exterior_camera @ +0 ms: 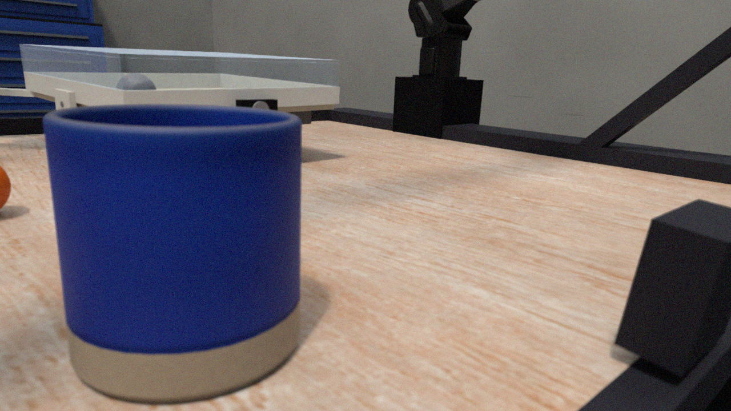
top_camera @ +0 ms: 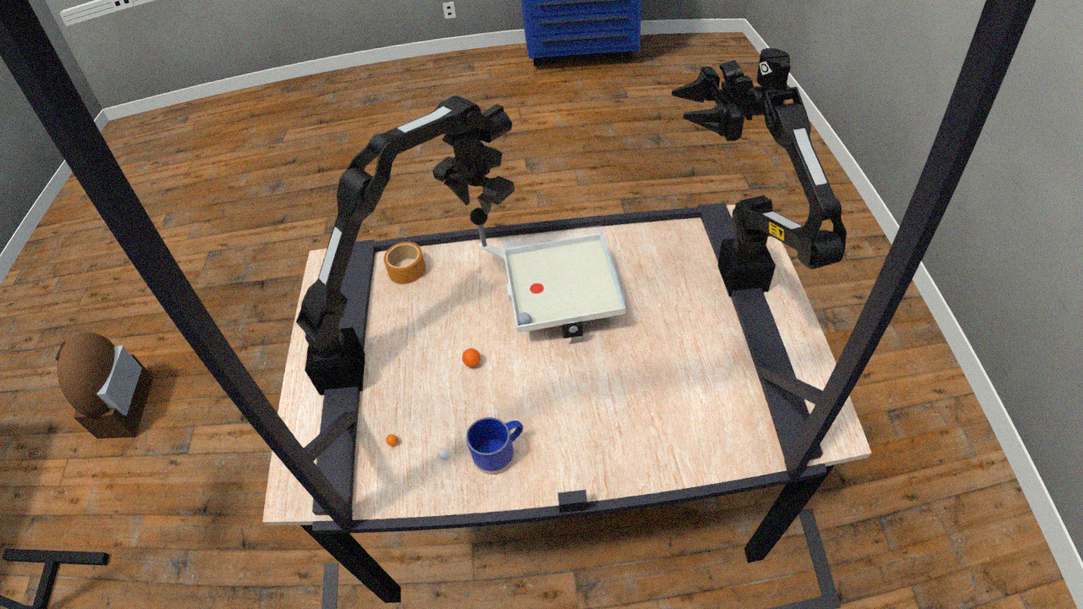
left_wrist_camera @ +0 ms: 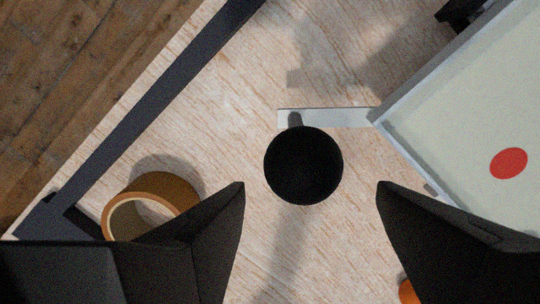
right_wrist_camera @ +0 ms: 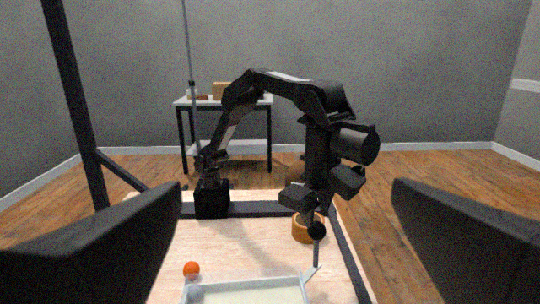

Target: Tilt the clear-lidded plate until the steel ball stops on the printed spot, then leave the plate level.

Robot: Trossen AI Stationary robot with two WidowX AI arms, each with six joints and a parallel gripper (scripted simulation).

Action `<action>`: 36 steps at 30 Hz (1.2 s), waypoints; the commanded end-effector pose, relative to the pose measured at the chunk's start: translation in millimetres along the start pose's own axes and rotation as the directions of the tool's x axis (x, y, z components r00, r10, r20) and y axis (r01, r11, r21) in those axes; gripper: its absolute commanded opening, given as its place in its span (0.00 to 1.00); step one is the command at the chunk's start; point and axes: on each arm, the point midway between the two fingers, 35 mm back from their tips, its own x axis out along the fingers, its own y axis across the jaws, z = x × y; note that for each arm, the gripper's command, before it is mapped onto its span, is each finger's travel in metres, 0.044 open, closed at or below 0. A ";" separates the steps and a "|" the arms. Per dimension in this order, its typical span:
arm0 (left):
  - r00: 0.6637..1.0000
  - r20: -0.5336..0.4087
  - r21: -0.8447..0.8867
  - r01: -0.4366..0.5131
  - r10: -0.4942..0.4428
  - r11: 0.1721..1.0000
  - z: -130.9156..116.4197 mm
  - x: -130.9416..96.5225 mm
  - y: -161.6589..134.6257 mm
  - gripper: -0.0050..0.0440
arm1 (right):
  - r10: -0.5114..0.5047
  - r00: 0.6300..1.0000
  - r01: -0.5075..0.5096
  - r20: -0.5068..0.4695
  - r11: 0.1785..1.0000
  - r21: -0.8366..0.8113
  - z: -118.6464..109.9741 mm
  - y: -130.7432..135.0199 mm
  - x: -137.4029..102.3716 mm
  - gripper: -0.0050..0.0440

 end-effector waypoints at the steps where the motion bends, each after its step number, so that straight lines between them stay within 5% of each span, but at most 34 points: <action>1: 0.999 0.049 -0.003 0.006 -0.006 1.000 4.3 -16.6 1.0 0.65 | -0.002 1.000 0.002 0.000 1.000 -0.003 1.5 -2.0 0.0 0.92; 36: 0.999 0.043 -0.003 0.005 -0.005 1.000 1.7 -5.5 2.7 0.65 | -0.002 1.000 0.002 0.000 1.000 -0.003 1.5 -2.0 0.0 0.92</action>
